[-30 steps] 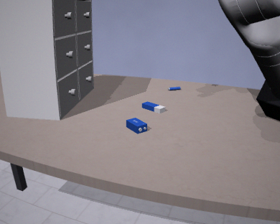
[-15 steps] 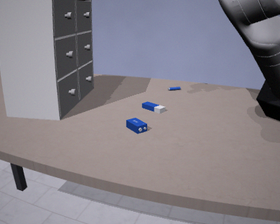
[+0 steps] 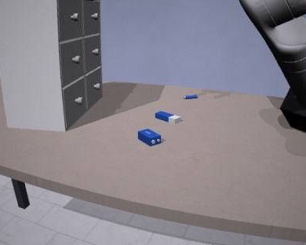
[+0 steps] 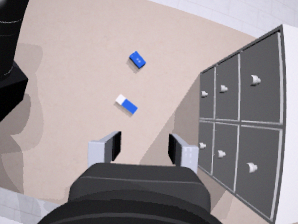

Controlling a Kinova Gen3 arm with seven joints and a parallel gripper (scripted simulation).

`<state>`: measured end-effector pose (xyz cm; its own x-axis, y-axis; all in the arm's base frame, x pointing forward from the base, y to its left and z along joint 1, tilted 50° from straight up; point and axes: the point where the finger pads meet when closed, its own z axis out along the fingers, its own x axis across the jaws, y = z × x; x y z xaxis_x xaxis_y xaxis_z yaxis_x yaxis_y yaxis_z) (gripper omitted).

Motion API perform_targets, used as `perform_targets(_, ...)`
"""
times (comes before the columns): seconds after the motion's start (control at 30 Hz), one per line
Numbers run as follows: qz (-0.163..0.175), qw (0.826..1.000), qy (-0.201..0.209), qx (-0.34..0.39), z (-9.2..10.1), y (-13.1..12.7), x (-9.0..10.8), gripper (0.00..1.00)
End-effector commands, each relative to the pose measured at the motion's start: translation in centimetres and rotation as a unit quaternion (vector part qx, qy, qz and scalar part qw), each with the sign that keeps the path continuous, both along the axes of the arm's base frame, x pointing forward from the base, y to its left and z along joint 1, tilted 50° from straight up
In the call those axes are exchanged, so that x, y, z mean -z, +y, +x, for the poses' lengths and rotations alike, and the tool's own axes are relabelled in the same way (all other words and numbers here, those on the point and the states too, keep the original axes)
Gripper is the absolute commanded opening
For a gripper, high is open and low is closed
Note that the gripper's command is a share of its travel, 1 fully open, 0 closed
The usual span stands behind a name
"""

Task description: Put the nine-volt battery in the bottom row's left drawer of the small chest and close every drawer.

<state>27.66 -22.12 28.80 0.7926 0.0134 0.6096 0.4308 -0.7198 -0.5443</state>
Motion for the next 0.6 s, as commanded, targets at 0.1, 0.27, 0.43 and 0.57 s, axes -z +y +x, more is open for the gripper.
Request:
perform_targets(0.1,0.041,0.996,0.061,0.045,1.9,-0.2,1.3,1.0)
perform_targets(0.27,0.083,0.983,0.132,0.102,3.5,-0.7,2.8,1.0)
perform_targets(0.43,0.121,0.96,0.2,0.157,5.0,-1.1,4.4,1.0)
perform_targets(0.57,0.134,0.948,0.226,0.177,5.6,-1.2,5.1,1.0)
